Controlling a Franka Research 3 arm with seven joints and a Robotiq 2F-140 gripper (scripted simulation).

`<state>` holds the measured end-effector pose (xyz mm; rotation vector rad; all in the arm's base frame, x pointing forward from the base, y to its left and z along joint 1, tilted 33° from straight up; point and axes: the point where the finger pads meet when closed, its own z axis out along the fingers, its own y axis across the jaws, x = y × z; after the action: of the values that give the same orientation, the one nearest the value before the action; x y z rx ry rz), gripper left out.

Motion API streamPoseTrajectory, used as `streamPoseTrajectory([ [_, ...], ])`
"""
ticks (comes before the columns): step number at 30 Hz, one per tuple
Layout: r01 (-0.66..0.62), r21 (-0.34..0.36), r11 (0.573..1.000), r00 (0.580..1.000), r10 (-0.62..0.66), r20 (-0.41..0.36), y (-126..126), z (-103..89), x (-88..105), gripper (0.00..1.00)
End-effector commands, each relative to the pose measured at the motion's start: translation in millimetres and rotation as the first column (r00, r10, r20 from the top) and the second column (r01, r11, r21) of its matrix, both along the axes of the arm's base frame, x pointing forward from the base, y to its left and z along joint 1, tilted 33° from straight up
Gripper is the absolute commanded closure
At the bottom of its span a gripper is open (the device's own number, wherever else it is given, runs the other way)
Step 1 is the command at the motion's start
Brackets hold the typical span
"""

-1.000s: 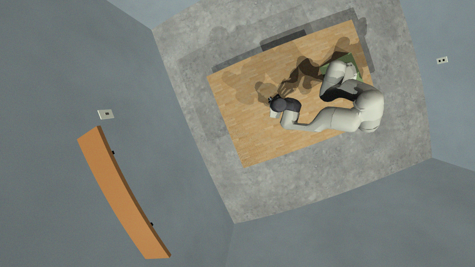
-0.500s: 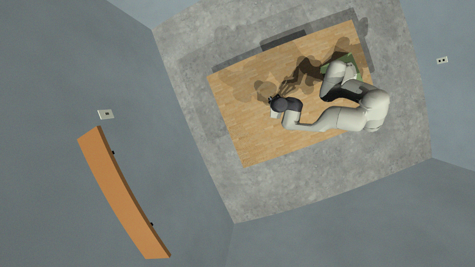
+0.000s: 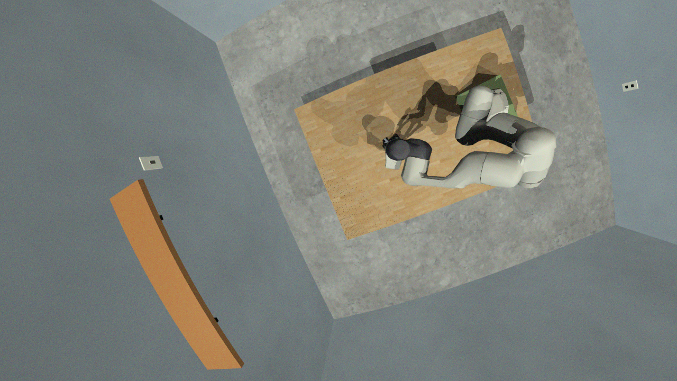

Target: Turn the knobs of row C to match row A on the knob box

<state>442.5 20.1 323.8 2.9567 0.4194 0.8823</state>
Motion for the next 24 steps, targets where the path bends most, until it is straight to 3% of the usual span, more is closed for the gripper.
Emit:
streamPoseTrajectory([
  [1, 0.003, 0.001, 1.0, 1.0, -0.003, -0.001, 0.0, 2.5, -1.2, 0.0],
  [8, 0.003, 0.001, 1.0, 1.0, -0.003, -0.001, -0.6, 13.6, -8.4, 0.0],
  [20, 0.003, 0.001, 1.0, 1.0, -0.003, -0.001, -3.9, 69.5, -44.4, 0.0],
  [24, 0.003, 0.001, 1.0, 1.0, -0.003, -0.001, -4.3, 76.4, -48.9, 0.0],
])
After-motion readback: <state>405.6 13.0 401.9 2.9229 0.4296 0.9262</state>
